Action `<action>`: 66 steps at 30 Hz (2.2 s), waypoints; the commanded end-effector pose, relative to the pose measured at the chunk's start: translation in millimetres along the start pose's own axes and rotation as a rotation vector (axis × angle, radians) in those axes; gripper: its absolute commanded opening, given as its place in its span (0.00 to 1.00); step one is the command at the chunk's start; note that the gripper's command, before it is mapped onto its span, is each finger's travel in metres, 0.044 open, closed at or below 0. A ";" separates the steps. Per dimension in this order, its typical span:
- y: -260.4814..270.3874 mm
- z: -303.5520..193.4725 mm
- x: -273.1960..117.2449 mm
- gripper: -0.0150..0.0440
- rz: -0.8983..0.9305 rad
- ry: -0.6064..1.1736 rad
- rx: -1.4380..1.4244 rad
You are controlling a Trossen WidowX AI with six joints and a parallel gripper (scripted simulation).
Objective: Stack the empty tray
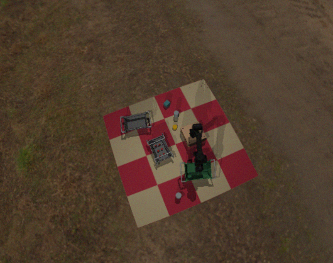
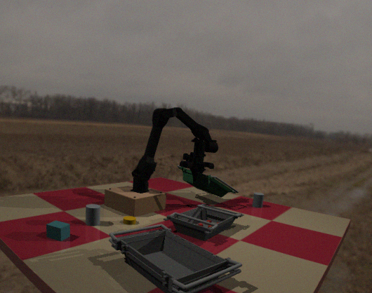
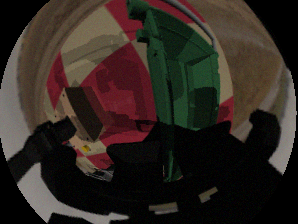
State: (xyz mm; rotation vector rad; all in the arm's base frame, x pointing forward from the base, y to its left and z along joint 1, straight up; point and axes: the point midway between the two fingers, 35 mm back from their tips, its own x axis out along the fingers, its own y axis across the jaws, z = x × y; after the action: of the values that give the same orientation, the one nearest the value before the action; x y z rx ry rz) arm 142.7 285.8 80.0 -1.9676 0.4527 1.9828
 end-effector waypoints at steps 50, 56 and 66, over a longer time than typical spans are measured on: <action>-10.5 -13.9 -74.0 0.25 -0.042 0.000 0.038; -8.2 -37.5 -74.0 0.25 -0.042 0.001 0.109; -0.7 -76.4 -73.9 0.25 -0.041 0.003 0.226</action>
State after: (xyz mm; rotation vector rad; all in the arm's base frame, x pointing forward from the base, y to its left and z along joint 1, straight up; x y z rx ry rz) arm 200.9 260.1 146.7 -1.8485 0.6017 1.8530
